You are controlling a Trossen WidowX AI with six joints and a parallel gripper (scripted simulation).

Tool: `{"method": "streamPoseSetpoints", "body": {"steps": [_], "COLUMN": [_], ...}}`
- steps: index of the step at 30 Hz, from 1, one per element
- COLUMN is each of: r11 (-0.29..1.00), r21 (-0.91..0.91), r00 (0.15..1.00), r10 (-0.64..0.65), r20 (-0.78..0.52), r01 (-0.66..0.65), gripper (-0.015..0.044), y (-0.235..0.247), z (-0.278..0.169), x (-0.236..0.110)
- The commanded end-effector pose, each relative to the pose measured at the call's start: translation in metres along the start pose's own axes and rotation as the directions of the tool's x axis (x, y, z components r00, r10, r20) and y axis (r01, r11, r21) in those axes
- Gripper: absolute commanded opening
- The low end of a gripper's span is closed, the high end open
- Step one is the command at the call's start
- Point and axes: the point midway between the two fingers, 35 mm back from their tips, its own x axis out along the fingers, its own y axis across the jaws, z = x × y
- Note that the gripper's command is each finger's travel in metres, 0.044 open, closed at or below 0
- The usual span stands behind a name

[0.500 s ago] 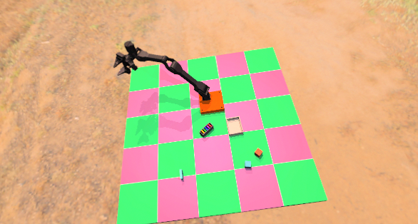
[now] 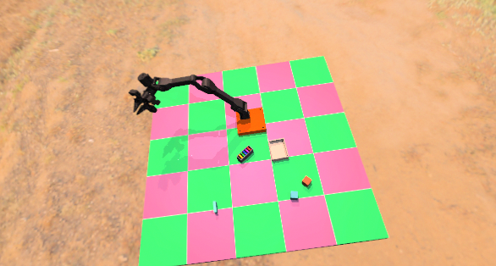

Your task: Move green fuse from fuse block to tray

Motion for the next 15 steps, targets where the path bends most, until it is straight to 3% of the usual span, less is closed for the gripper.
{"method": "streamPoseSetpoints", "body": {"steps": [1,8,15], "r11": [0.983,0.889,0.732], "r21": [0.157,0.354,0.468], "r00": [0.996,0.957,0.86], "r10": [0.09,0.276,0.487], "r20": [0.03,0.092,0.15], "r01": [-0.093,-0.29,-0.496], "gripper": [0.0062,0.0062,0.0062], "y": [0.03,0.089,0.157], "z": [0.042,0.127,0.224], "x": [0.05,0.114,0.144]}}
